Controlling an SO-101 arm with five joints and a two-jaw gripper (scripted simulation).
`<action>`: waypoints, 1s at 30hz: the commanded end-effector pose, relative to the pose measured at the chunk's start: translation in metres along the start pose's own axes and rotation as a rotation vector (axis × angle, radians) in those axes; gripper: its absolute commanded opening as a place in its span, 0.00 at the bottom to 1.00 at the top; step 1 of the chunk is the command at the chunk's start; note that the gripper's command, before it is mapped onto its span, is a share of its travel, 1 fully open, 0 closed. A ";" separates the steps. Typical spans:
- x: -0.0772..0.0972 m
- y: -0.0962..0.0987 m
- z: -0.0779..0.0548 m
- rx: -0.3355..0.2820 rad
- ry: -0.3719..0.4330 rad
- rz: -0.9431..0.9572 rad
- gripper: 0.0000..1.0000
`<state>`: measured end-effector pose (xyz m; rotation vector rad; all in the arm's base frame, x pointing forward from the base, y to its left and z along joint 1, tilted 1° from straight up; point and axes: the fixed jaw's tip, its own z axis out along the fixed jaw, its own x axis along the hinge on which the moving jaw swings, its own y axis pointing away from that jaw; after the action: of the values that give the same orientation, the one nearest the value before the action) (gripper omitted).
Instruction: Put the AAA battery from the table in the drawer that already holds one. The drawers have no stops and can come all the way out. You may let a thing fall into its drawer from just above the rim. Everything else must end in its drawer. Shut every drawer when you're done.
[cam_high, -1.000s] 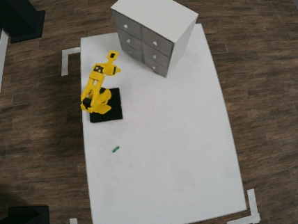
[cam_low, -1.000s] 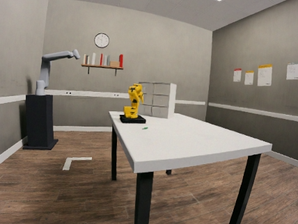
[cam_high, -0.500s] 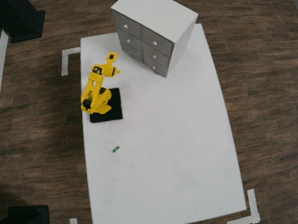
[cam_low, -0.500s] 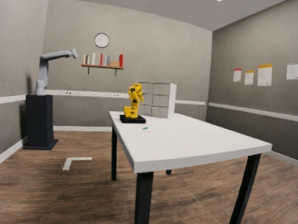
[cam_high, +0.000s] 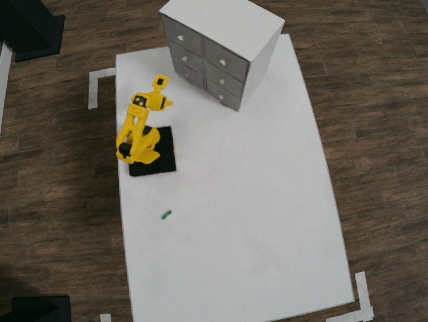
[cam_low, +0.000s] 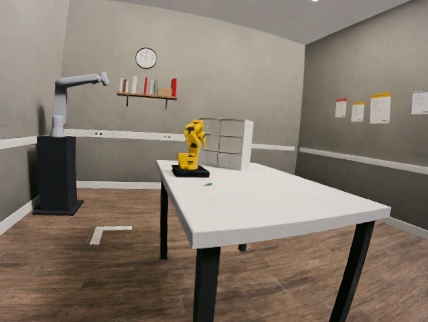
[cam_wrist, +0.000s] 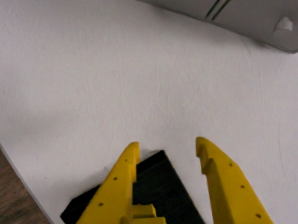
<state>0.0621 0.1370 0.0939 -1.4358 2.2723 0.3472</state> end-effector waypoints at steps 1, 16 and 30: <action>-0.002 -0.001 -0.003 0.002 -0.016 -0.007 0.21; -0.018 -0.015 -0.002 0.055 -0.112 -0.031 0.21; -0.057 -0.071 -0.012 0.308 -0.353 -0.122 0.21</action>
<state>0.1327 0.1450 0.1289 -1.2596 1.9027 0.2188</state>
